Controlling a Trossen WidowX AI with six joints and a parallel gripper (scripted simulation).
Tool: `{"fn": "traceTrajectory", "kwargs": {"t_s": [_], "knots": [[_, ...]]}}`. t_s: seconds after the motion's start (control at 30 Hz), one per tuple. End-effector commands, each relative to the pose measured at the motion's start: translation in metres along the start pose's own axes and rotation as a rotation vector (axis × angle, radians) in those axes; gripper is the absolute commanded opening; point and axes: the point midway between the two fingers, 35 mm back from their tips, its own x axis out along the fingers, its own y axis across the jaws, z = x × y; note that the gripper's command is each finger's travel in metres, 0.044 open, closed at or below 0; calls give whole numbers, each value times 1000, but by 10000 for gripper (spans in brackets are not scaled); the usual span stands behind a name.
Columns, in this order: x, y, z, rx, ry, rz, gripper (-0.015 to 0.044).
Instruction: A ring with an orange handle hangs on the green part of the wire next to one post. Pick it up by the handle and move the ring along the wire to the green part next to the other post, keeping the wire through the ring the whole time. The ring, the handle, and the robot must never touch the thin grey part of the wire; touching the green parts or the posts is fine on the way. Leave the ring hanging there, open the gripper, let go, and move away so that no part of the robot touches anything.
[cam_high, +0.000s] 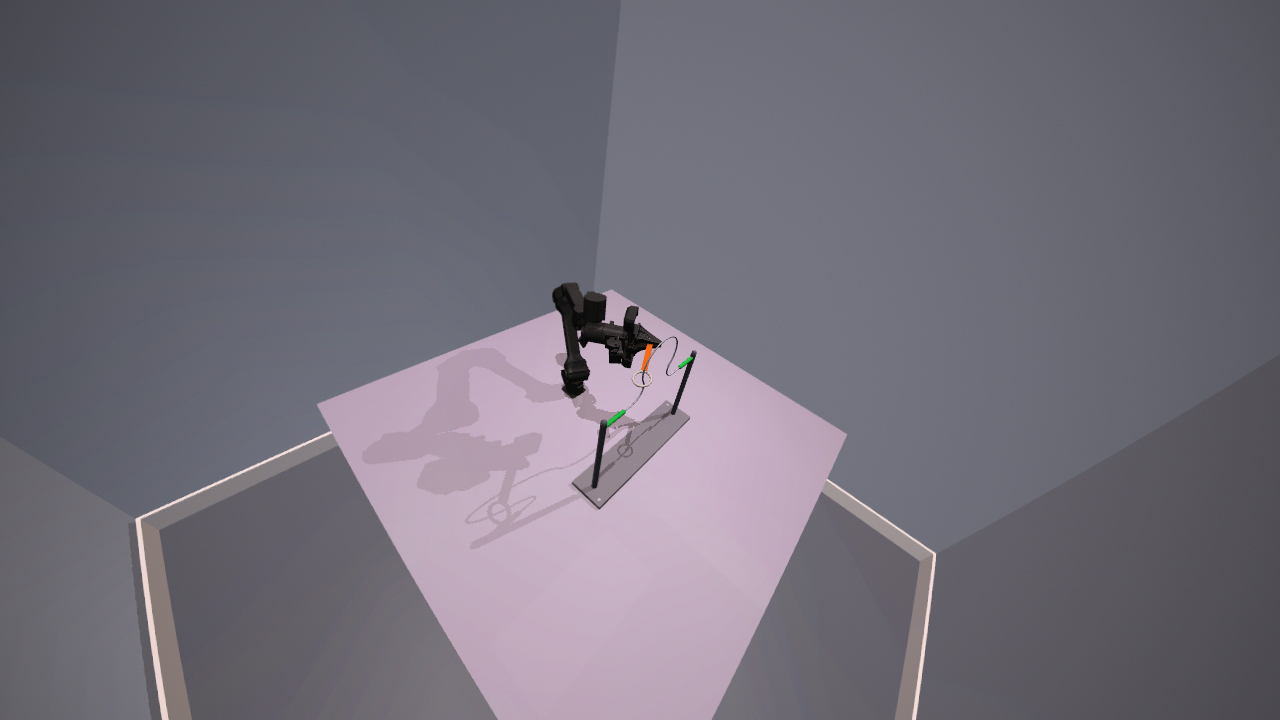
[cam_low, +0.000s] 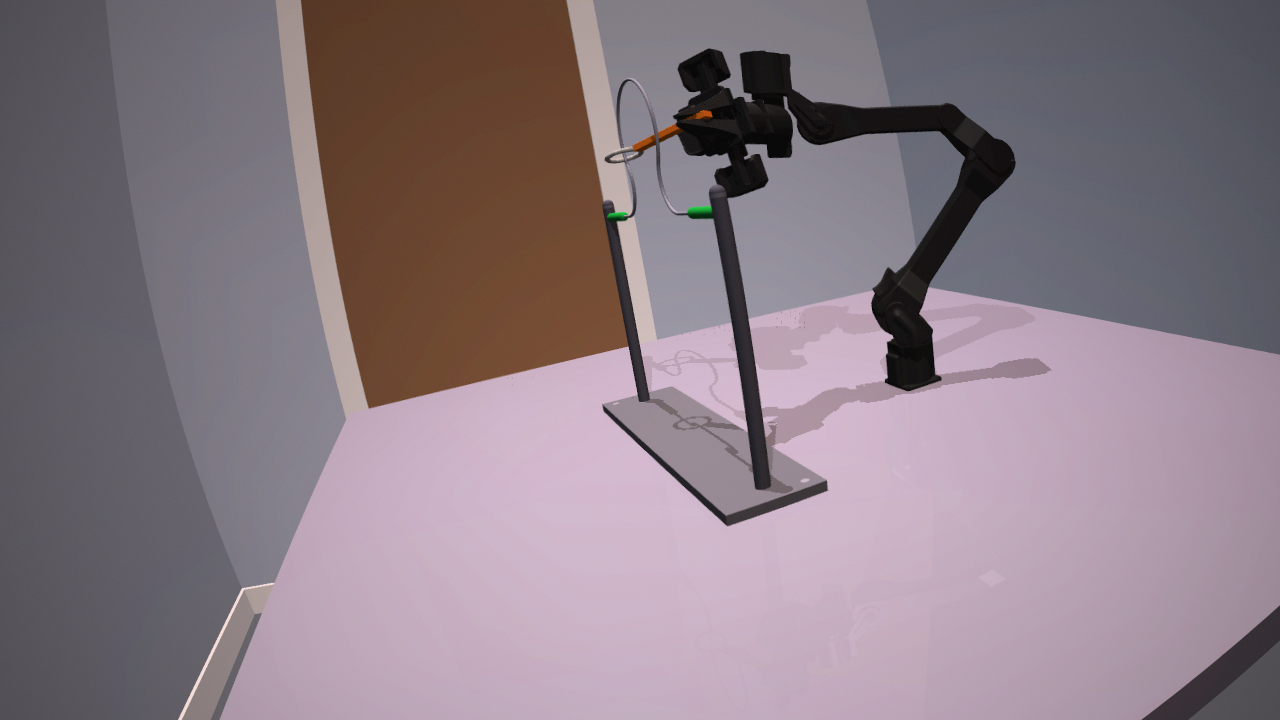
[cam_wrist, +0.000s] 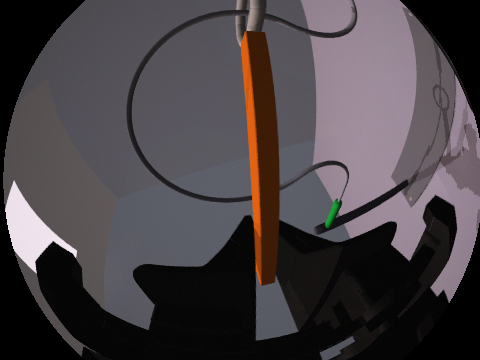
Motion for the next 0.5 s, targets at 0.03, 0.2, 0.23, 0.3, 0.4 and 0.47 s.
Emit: {"fn": "traceTrajectory", "kwargs": {"t_s": [0.03,0.2,0.23,0.3,0.4,0.47], "knots": [[0,1,-1,-62,3,-32,-150],[0,-1,-1,-113,0,-65,-150],[0,-2,-1,-124,0,-72,-150],[0,-3,-1,-147,-2,-86,-150],[0,-4,-1,-181,-4,-108,-150],[0,-5,0,-203,-5,-122,-150]]}}
